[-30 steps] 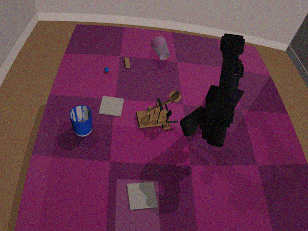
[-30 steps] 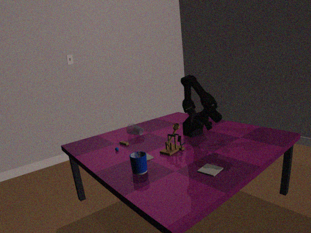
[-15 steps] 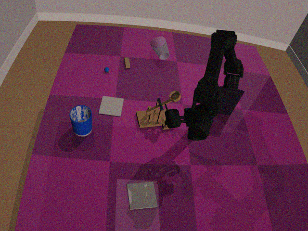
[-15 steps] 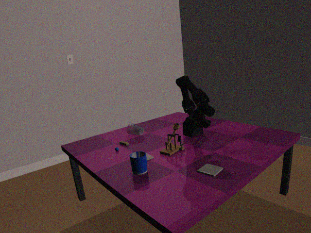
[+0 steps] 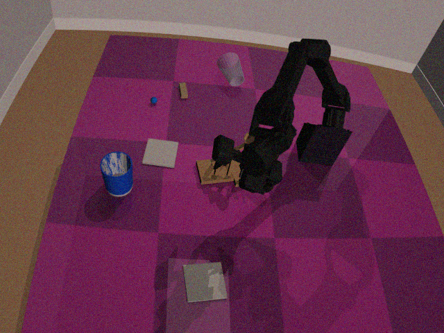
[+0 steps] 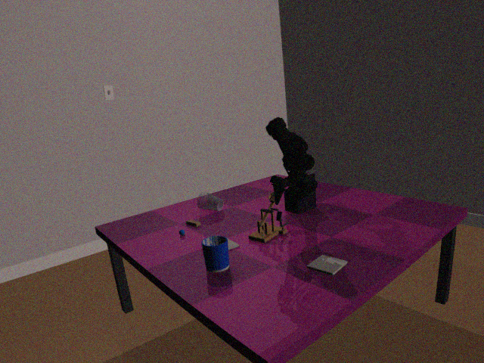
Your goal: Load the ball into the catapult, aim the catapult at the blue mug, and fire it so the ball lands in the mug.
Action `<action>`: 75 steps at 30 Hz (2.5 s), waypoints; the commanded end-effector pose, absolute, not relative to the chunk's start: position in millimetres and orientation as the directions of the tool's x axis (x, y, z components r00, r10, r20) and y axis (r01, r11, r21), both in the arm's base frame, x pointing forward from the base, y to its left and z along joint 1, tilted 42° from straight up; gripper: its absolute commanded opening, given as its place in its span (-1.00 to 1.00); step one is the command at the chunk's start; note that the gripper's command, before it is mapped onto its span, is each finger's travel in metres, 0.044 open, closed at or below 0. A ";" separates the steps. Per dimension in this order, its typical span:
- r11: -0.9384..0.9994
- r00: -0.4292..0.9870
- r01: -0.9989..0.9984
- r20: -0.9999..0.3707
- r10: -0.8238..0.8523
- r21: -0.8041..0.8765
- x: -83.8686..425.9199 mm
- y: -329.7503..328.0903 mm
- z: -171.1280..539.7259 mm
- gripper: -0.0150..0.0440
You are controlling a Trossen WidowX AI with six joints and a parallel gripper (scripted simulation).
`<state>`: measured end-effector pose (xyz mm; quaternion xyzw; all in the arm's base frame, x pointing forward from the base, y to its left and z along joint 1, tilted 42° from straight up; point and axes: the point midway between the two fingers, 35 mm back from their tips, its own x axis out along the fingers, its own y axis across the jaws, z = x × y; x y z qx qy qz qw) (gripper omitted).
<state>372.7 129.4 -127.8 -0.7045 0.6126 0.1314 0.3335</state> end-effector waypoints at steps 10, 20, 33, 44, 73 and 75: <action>0.245 0.274 -0.790 -0.681 -0.679 -0.562 445.5 129.7 -94.6 1.00; 0.452 0.352 -0.578 -0.707 -0.613 -0.679 504.2 118.9 -59.9 1.00; 0.673 0.482 -0.232 -0.684 -0.547 -0.702 568.9 91.2 2.1 1.00; 0.718 0.519 -0.135 -0.666 -0.536 -0.683 584.1 81.4 21.4 1.00; 0.713 0.516 -0.139 -0.665 -0.540 -0.687 583.5 80.5 21.0 1.00; 0.713 0.516 -0.139 -0.665 -0.540 -0.687 583.5 80.5 21.0 1.00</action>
